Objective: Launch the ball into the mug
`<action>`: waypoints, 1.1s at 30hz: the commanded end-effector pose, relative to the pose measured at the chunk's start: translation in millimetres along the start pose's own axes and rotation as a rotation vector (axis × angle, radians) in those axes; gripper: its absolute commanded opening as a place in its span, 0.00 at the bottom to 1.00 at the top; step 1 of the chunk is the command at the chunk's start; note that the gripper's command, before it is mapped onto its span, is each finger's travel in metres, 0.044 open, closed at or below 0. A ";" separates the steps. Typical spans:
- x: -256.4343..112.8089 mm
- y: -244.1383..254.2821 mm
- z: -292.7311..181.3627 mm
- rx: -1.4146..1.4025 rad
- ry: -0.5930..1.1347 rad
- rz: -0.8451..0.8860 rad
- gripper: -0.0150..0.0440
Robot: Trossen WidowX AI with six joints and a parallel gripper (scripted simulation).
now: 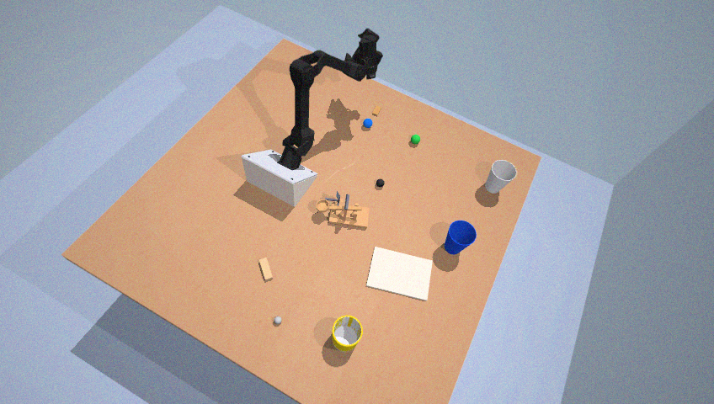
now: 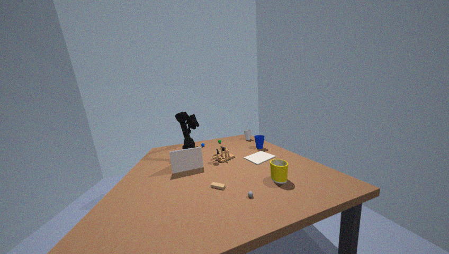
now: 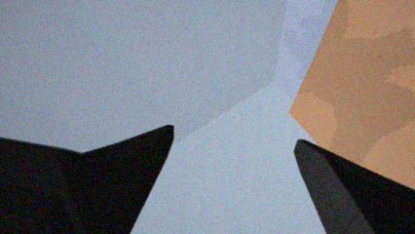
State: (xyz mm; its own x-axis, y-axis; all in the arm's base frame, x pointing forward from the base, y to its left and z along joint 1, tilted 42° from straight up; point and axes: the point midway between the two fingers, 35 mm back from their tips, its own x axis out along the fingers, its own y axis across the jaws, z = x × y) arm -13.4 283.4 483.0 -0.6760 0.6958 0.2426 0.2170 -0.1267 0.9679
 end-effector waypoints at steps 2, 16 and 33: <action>-1.0 0.2 2.5 -0.005 -0.010 0.001 1.00; -45.5 -8.2 88.3 -0.174 -0.314 -0.048 1.00; -184.2 -60.5 205.1 -0.371 -0.760 -0.357 1.00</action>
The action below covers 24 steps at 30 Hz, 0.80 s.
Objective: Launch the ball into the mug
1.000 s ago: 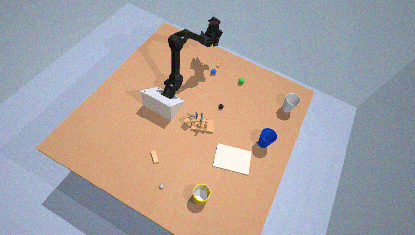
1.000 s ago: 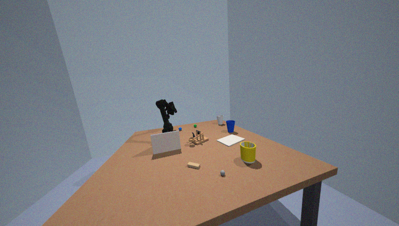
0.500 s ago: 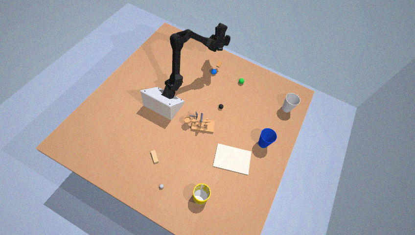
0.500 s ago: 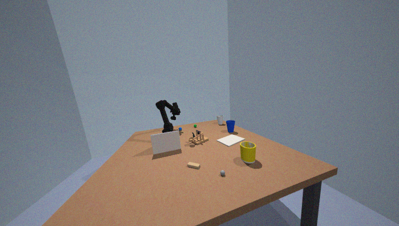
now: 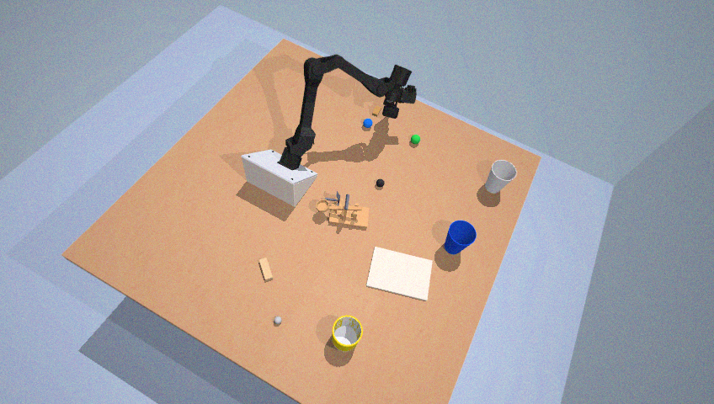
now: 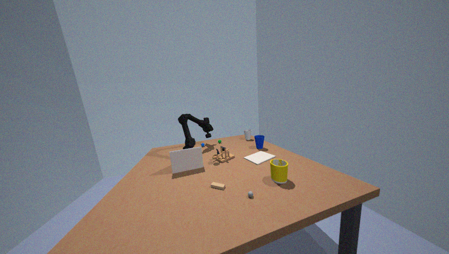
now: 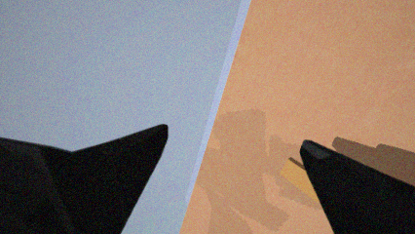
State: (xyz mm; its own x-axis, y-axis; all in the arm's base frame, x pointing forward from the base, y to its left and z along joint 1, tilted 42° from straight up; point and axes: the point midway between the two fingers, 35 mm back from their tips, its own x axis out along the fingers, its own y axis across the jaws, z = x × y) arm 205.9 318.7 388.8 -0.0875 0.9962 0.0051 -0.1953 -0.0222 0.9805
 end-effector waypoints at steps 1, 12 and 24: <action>-18.8 -37.3 37.8 -0.060 -0.106 -0.106 1.00; -85.6 -122.1 102.2 -0.116 -0.290 -0.375 1.00; -169.5 -195.5 128.6 -0.049 -0.374 -0.602 1.00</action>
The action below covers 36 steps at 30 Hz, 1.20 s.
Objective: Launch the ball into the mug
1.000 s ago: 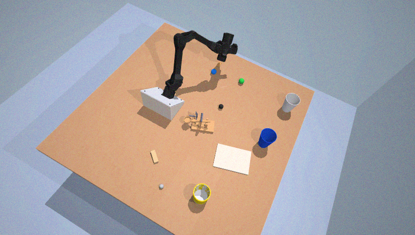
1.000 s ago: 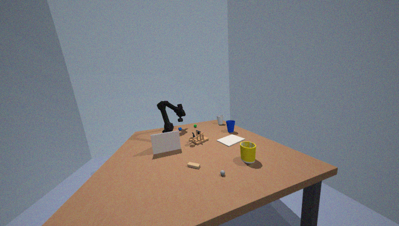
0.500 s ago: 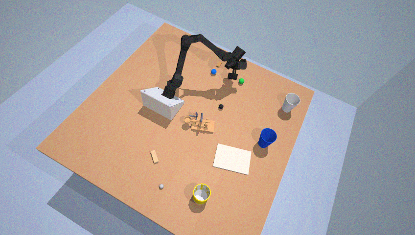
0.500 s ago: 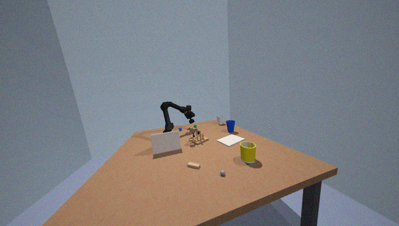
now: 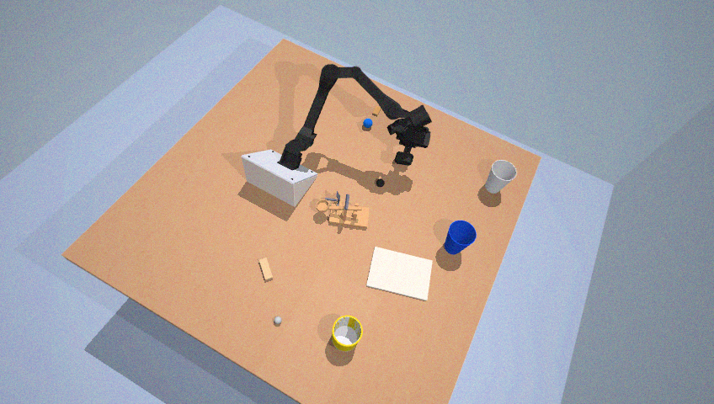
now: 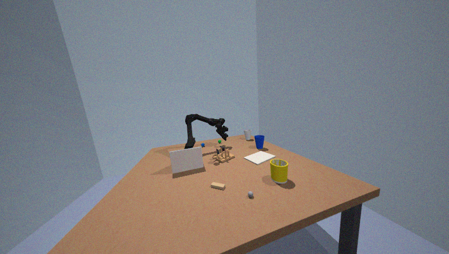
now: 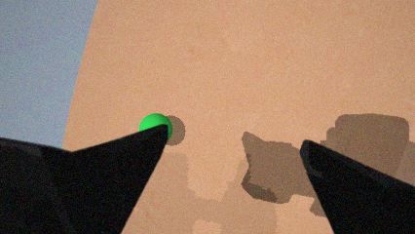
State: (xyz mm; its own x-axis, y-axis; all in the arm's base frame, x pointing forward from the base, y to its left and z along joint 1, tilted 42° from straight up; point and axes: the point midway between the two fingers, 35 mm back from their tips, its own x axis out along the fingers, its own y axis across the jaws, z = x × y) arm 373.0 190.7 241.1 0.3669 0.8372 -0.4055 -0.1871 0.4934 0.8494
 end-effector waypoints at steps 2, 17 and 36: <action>-15.5 -50.6 14.0 0.005 -0.010 -0.111 1.00; -107.4 -213.3 1.0 -0.158 0.210 -0.390 1.00; -186.8 -280.5 -51.2 -0.255 0.433 -0.285 1.00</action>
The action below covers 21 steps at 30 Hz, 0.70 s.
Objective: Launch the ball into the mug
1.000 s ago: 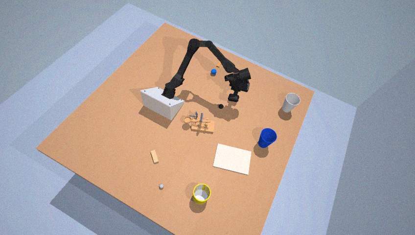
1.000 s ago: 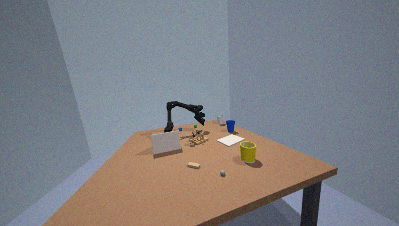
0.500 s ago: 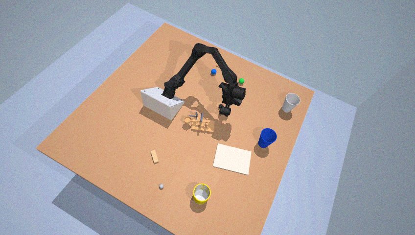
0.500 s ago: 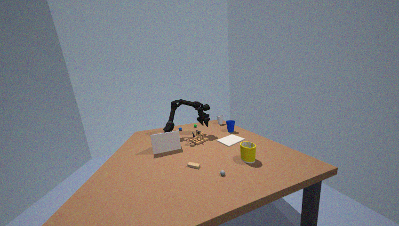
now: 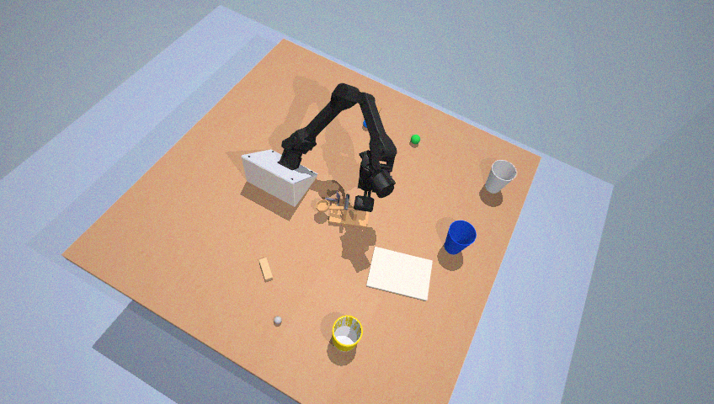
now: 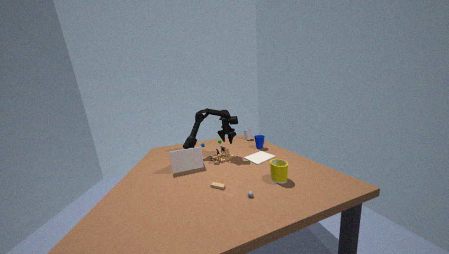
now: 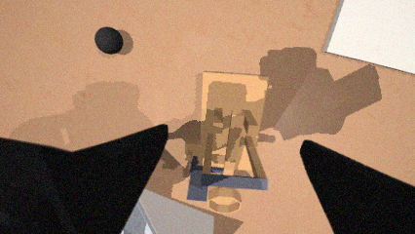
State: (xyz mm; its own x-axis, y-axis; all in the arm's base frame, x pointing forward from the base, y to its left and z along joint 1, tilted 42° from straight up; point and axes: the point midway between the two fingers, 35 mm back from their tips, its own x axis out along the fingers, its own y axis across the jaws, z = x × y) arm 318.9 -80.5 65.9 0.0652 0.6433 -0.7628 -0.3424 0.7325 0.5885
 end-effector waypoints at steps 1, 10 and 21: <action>-4.5 -8.2 -11.9 -0.027 0.020 0.025 1.00; 42.5 -6.9 -12.5 -0.028 0.018 0.026 1.00; 52.8 -7.4 -12.2 -0.028 0.018 0.025 1.00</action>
State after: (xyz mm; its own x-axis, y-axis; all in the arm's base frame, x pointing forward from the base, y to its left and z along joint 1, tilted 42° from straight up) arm 312.8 -59.6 22.7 0.0389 0.6534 -0.7560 -0.3723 0.7116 0.5958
